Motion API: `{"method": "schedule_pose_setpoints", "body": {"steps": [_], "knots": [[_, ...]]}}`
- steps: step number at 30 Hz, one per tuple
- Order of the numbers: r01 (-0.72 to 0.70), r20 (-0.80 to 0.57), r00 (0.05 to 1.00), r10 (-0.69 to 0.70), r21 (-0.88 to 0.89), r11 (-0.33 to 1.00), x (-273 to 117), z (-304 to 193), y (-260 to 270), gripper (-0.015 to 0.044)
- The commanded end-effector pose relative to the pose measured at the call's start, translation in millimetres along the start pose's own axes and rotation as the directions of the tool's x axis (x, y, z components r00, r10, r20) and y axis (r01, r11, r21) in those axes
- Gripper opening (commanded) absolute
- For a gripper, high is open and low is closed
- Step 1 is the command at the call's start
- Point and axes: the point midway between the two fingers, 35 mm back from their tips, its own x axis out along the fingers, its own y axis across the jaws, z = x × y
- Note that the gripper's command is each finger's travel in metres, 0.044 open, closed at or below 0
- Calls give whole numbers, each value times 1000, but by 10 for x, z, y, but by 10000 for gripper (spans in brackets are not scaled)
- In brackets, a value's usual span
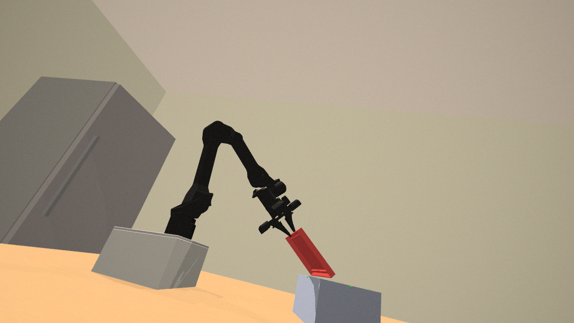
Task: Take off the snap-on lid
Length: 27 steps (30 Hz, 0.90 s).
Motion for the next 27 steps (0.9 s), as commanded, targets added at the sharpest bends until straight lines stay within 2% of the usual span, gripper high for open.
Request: {"method": "schedule_pose_setpoints", "body": {"steps": [1,27], "knots": [[-9,6,1000,9,6,1000,26,10,-18,0],[-8,6,1000,8,6,1000,161,10,-178,0]]}}
